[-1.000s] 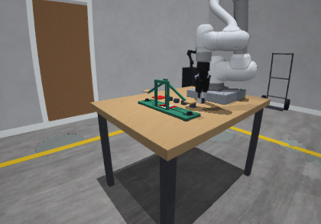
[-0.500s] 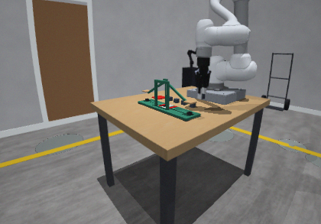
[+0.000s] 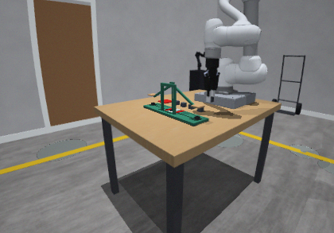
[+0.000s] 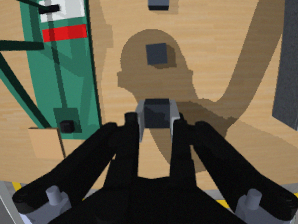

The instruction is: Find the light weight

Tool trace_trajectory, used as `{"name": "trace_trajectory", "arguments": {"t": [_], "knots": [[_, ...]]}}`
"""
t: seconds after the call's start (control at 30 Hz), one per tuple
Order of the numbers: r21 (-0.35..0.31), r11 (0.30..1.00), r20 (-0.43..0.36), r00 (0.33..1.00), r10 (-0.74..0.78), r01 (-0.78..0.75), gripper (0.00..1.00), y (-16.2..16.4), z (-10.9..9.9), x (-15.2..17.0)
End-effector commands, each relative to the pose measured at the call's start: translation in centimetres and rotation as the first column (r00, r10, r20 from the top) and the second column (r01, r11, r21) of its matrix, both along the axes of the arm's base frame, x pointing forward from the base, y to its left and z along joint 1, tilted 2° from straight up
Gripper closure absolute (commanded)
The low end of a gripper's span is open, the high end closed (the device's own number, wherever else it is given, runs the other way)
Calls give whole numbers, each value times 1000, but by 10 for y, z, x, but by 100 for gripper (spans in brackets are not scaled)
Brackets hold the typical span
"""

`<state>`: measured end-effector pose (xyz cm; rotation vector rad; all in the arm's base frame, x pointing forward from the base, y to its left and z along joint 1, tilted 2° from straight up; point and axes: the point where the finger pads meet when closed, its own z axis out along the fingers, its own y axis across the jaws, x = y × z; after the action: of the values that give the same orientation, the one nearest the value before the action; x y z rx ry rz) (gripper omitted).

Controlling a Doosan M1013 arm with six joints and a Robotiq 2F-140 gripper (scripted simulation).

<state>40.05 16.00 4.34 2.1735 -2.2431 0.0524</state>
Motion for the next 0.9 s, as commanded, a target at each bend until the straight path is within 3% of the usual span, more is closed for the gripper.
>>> {"name": "trace_trajectory", "arguments": {"t": [0.0, 0.27, 0.67, 0.7, 0.77, 0.8, 0.83, 0.87], "knots": [[0, 1000, -1, 1000, 5, -5, 76, 9, 15, 0], [0, 1000, -1, 1000, 5, -5, 76, 40, 64, -1], [0, 1000, -1, 1000, 5, -5, 76, 51, 83, 0], [0, 1000, -1, 1000, 5, -5, 76, 52, 84, 11], [1, 1000, -1, 1000, 5, -5, 76, 54, 87, 65], [1, 1000, -1, 1000, 5, -5, 76, 54, 87, 65], [1, 1000, -1, 1000, 5, -5, 76, 53, 87, 96], [1, 1000, -1, 1000, 5, -5, 76, 53, 87, 96]]}}
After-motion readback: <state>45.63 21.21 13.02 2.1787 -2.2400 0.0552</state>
